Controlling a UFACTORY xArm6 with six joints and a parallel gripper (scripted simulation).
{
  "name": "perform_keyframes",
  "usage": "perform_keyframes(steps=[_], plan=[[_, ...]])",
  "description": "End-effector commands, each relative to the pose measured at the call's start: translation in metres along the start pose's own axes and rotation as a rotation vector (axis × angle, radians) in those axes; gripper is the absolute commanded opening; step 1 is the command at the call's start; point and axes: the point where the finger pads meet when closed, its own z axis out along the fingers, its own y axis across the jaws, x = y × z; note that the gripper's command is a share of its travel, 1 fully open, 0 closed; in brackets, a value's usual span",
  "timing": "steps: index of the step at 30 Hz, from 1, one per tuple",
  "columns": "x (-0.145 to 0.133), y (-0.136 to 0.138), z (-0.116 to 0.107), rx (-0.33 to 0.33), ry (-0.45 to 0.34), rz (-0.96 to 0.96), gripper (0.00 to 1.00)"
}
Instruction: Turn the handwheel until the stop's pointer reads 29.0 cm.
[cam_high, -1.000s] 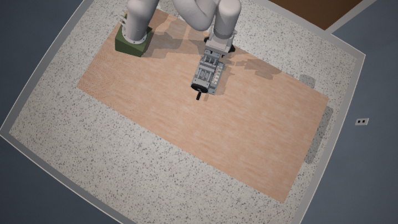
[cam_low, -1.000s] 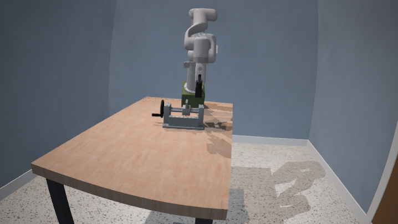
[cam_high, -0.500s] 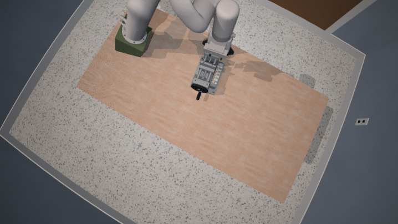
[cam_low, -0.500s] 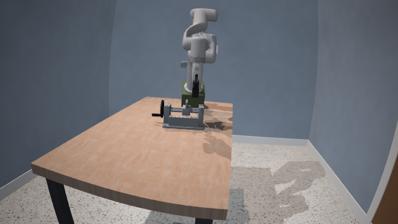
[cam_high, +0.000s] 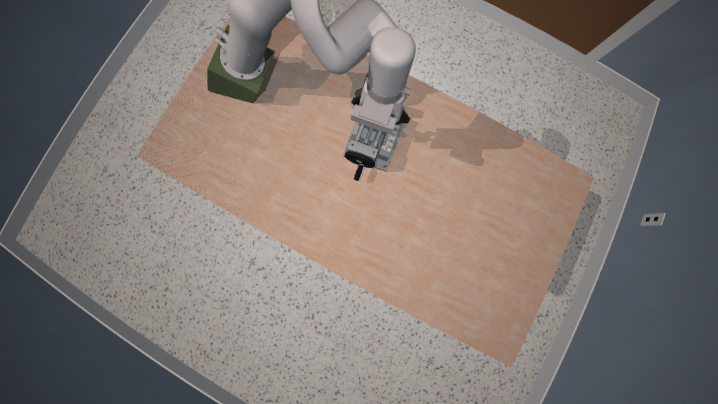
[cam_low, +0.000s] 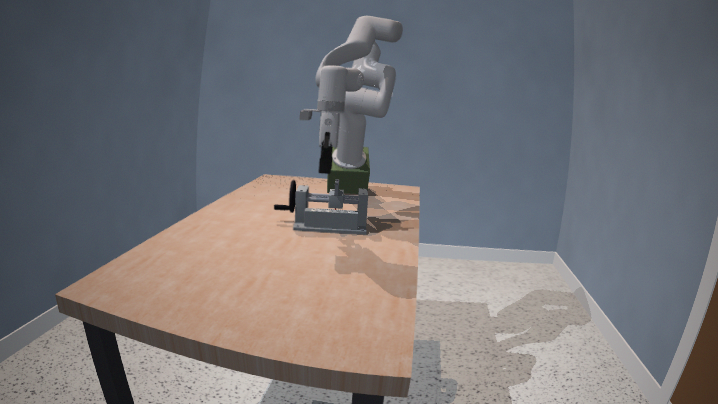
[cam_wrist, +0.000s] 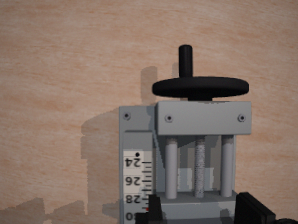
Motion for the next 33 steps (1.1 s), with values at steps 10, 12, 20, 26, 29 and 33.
perform_keyframes(steps=[10,12,20,26,29,33], plan=[[0.095,0.006,0.002,0.003,-0.024,-0.008,0.57],[0.108,0.007,0.003,0.003,-0.024,-0.008,0.57],[0.132,0.009,0.003,0.003,-0.024,-0.008,0.57],[0.133,0.009,0.003,0.003,-0.024,-0.008,0.57],[0.133,0.009,0.003,0.003,-0.024,-0.008,0.57],[0.133,0.009,0.007,0.003,-0.024,-0.008,0.57]])
